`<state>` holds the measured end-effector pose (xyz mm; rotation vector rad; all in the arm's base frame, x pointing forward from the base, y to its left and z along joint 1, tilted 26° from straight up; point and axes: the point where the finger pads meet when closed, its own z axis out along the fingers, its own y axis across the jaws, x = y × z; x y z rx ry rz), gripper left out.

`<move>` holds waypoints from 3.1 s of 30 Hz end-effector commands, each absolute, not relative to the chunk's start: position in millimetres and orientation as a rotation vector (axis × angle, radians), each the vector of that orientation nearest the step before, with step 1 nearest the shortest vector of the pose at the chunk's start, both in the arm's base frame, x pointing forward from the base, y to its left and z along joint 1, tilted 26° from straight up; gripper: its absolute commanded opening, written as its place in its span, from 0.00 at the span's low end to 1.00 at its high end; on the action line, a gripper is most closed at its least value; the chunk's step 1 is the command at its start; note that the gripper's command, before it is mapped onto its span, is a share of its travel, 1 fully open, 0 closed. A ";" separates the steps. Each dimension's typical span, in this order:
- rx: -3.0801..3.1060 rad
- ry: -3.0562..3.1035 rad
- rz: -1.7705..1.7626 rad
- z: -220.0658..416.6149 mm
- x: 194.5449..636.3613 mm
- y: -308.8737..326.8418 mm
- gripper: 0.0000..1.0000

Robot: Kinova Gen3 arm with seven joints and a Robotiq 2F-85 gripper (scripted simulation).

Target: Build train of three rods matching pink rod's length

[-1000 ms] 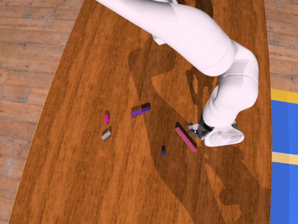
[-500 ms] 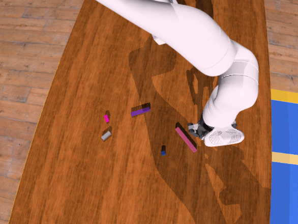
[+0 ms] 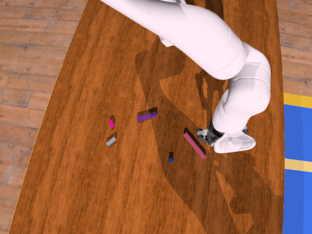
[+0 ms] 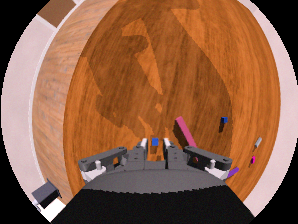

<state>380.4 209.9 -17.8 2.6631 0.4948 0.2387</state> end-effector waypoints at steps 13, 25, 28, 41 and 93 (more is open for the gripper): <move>2.664 0.496 0.241 -17.4 380.9 211.2 0.24; 2.664 0.496 0.241 -17.4 380.9 211.2 0.24; 2.664 0.496 0.241 -17.4 380.9 211.2 0.24; 2.664 0.496 0.241 -17.4 380.9 211.2 0.24; 2.664 0.496 0.241 -32.4 384.9 205.0 0.24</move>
